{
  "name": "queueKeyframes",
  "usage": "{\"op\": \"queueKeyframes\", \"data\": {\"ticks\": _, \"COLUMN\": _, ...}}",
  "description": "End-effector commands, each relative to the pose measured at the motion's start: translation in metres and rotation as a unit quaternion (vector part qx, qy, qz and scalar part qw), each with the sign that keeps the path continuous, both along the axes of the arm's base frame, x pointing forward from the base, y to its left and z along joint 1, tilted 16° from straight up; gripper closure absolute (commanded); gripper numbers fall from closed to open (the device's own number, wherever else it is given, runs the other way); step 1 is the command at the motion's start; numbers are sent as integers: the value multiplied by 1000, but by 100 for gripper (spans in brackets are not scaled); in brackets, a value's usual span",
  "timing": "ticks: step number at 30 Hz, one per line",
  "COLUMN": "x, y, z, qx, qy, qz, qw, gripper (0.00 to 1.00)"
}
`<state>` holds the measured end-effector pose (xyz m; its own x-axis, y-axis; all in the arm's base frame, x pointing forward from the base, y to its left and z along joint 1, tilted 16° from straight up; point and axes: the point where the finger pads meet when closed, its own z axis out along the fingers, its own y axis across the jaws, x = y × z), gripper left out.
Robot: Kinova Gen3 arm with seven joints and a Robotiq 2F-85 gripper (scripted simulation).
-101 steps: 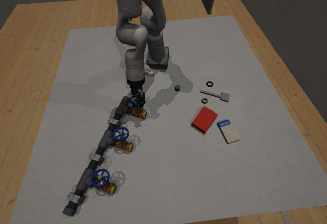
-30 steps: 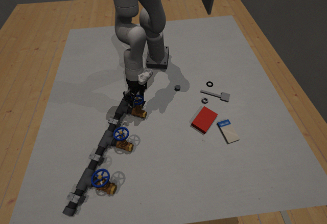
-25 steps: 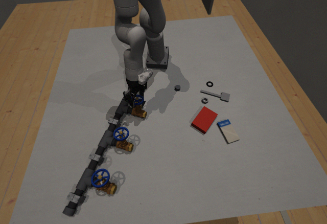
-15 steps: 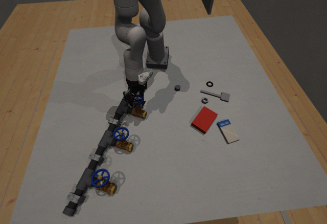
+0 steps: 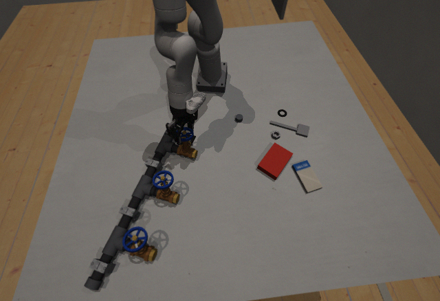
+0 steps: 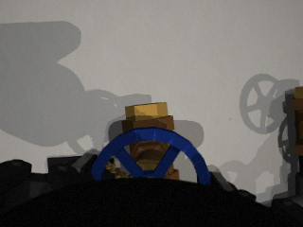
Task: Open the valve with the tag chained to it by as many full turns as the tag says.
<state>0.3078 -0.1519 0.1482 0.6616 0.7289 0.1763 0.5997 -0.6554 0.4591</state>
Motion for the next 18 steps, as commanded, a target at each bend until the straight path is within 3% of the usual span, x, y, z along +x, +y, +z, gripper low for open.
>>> {"op": "queueKeyframes", "data": {"ticks": 1, "x": 0, "y": 0, "z": 0, "qx": -3, "qy": 1, "qz": 6, "qw": 1000, "gripper": 29}}
{"op": "queueKeyframes", "data": {"ticks": 18, "x": 0, "y": 0, "z": 0, "qx": -41, "qy": 18, "qz": 78, "qw": 996, "gripper": 29}}
